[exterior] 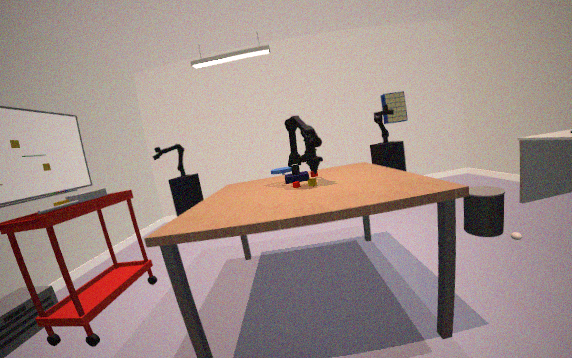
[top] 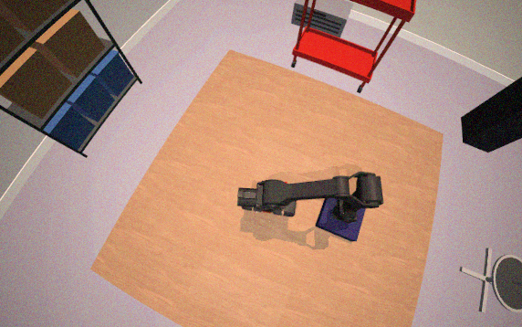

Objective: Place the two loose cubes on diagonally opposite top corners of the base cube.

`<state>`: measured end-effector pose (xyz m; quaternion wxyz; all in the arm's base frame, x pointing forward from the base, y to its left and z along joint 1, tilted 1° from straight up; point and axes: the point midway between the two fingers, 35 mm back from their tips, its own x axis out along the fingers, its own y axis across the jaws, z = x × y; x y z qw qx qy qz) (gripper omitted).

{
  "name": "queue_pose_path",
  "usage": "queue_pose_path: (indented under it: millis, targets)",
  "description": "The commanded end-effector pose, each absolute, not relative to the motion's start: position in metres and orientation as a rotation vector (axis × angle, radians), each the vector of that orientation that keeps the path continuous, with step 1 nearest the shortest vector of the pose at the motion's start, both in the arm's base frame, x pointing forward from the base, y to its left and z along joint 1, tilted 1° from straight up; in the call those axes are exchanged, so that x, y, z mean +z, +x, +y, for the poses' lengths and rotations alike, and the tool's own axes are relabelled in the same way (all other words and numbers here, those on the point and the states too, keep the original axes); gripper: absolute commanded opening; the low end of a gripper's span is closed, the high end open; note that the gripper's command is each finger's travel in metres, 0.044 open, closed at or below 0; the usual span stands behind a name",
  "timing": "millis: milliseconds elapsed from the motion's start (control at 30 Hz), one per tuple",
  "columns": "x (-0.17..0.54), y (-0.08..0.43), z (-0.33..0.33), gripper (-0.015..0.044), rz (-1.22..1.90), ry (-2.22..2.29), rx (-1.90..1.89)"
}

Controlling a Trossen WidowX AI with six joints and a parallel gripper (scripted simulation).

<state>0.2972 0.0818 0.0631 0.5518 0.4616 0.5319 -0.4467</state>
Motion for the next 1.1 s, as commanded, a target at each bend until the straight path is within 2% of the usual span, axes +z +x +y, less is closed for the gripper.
queue_pose_path:
  millis: [0, 800, 933, 1067]
  targets:
    - [0.0551, 0.2967, 0.0823, 0.0105, 1.262, 1.095, -1.065]
    - [0.0537, 0.2967, 0.0823, 0.0105, 1.265, 1.091, -1.061]
    - [0.0537, 0.2967, 0.0823, 0.0205, 1.265, 1.091, -1.061]
    - [0.0537, 0.2967, 0.0823, 0.0205, 1.265, 1.091, -1.061]
